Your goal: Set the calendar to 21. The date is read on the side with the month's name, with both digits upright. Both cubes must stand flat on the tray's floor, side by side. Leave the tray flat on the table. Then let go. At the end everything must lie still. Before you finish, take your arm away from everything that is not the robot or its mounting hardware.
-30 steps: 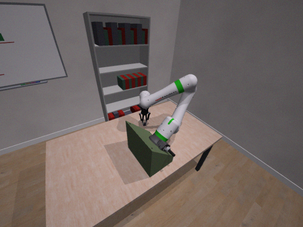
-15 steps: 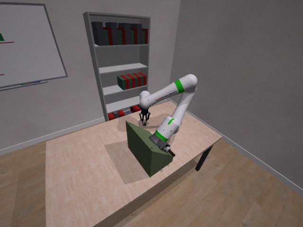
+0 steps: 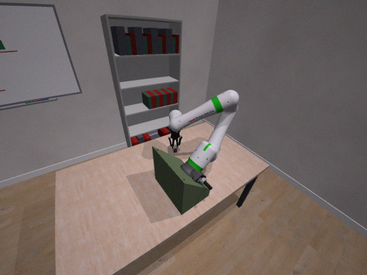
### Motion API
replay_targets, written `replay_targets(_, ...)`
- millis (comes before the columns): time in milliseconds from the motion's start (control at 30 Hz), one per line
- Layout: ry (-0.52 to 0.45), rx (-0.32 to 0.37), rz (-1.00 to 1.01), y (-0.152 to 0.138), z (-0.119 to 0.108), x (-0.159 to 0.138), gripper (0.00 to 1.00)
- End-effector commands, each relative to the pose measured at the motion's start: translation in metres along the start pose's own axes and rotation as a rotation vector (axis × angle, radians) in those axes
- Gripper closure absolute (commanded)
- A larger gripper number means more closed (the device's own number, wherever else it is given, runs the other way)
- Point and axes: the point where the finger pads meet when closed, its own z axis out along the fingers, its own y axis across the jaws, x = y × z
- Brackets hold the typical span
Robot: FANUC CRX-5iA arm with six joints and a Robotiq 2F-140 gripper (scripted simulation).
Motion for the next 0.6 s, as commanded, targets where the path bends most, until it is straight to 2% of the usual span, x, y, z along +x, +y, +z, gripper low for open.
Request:
replay_targets(0, 0.0, 0.0, 0.0, -0.0002, -0.0001, 0.0001, 0.84)
replay_targets(567, 0.0, 0.0, 0.0, -0.0002, 0.0034, 0.0001, 0.84)
